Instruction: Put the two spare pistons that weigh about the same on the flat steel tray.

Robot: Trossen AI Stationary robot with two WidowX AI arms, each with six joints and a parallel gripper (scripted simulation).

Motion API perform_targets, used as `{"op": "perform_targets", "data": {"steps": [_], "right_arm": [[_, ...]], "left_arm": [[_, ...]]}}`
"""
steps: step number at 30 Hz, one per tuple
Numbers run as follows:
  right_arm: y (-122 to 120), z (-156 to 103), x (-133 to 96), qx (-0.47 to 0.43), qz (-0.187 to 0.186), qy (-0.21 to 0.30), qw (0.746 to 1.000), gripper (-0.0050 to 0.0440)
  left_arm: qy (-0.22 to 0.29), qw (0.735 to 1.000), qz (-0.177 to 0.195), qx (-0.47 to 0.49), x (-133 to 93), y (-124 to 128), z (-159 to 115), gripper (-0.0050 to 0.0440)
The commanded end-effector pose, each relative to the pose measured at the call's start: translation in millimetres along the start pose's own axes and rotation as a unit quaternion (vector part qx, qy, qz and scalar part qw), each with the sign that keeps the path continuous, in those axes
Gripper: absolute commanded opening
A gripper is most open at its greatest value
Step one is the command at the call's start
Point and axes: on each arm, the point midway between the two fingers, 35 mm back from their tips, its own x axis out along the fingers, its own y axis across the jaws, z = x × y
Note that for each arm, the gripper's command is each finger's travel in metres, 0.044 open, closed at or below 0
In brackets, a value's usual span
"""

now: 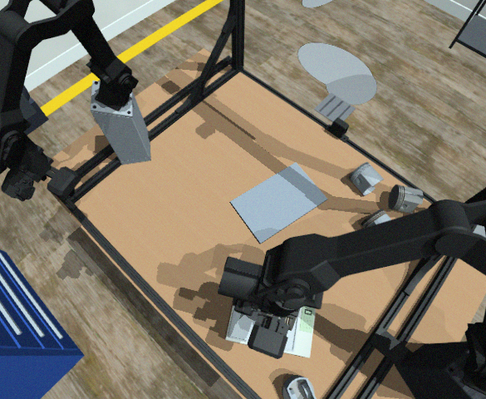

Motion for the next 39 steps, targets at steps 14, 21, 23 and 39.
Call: {"op": "perform_targets", "data": {"steps": [14,21,23,39], "right_arm": [[0.3,-0.3,0.1,0.0,0.001,0.001,1.0,0.044],[0.3,-0.3,0.1,0.0,0.001,0.001,1.0,0.044],[0.3,-0.3,0.1,0.0,0.001,0.001,1.0,0.044],[0.3,-0.3,0.1,0.0,0.001,0.001,1.0,0.044]], "left_arm": [[-0.006,0.993,-0.019,0.117,-0.3,2.0,23.4,0.0158],[-0.01,0.978,-0.034,0.207,-0.3,2.0,23.4,0.0158],[-0.011,0.972,-0.039,0.233,-0.3,2.0,23.4,0.0158],[-0.018,0.911,-0.069,0.406,-0.3,2.0,23.4,0.0158]]}}
